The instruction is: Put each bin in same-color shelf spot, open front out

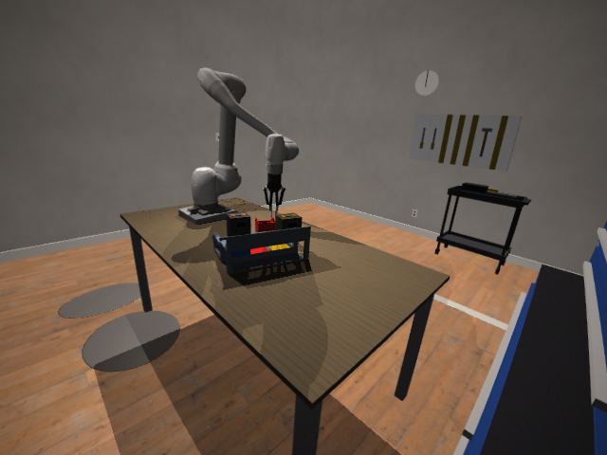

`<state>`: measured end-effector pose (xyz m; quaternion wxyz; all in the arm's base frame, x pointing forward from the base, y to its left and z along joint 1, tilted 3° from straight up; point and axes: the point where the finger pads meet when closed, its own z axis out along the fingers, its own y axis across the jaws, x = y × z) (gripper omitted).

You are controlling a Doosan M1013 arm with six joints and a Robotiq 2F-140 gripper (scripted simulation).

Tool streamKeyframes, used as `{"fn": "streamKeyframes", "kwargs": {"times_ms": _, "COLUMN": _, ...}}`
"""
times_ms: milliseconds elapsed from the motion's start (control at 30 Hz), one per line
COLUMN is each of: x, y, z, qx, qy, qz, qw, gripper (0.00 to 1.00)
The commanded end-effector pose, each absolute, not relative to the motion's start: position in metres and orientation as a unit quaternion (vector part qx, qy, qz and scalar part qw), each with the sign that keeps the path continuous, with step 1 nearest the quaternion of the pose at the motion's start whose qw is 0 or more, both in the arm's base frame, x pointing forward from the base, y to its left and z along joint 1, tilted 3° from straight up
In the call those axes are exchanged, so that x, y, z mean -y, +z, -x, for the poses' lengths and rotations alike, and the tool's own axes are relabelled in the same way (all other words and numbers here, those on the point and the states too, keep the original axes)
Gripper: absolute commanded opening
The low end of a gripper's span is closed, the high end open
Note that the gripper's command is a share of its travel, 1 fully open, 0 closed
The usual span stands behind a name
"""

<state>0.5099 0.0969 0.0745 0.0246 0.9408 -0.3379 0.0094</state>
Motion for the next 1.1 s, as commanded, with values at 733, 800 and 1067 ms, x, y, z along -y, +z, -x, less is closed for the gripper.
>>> {"fn": "streamKeyframes", "kwargs": {"times_ms": 733, "x": -0.096, "y": 0.063, "z": -0.510, "qx": 0.338, "qy": 0.009, "qz": -0.941, "qw": 0.024, "gripper": 0.24}}
{"fn": "streamKeyframes", "kwargs": {"times_ms": 800, "x": -0.096, "y": 0.060, "z": -0.510, "qx": 0.338, "qy": 0.009, "qz": -0.941, "qw": 0.024, "gripper": 0.24}}
{"fn": "streamKeyframes", "kwargs": {"times_ms": 1067, "x": -0.096, "y": 0.052, "z": -0.510, "qx": 0.338, "qy": 0.009, "qz": -0.941, "qw": 0.024, "gripper": 0.24}}
